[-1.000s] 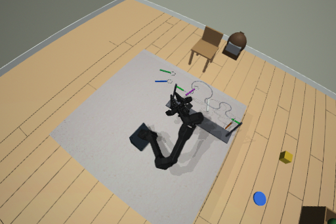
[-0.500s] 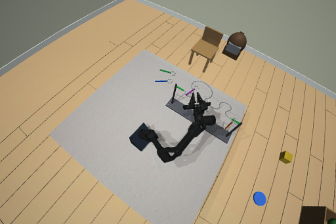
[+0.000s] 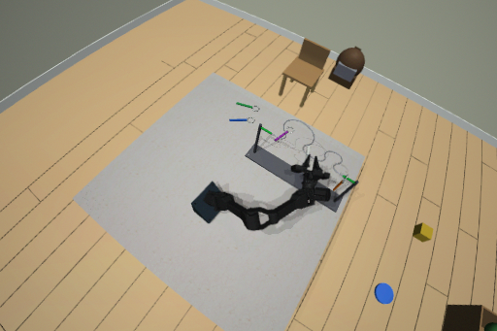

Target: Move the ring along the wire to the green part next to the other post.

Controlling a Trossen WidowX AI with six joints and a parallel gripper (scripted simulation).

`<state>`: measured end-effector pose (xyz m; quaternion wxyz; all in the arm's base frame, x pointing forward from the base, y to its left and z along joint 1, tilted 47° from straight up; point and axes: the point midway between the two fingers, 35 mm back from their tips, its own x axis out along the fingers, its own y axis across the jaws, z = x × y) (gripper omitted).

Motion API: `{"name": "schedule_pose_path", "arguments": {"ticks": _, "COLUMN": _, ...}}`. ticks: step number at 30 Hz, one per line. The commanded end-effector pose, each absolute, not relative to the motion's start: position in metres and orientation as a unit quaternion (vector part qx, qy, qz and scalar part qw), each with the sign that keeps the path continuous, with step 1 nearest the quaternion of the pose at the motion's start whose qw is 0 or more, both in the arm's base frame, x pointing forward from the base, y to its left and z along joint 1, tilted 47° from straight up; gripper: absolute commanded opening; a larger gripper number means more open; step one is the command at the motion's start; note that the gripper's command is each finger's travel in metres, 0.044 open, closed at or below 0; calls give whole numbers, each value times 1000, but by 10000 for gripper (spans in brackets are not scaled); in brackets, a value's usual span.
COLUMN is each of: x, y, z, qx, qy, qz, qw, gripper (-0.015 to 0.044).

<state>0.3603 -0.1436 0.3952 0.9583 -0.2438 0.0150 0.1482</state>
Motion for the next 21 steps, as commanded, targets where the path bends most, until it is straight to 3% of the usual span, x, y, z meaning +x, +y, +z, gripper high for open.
{"name": "schedule_pose_path", "arguments": {"ticks": 1, "x": 352, "y": -186, "z": 398, "qx": -268, "qy": 14, "qz": 108, "qw": 957, "gripper": 160}}
{"name": "schedule_pose_path", "arguments": {"ticks": 13, "x": 311, "y": -312, "z": 397, "qx": -337, "qy": 29, "qz": 4, "qw": 941, "gripper": 160}}
{"name": "schedule_pose_path", "arguments": {"ticks": 21, "x": 255, "y": -394, "z": 387, "qx": -389, "qy": 50, "qz": -63, "qw": 918, "gripper": 160}}
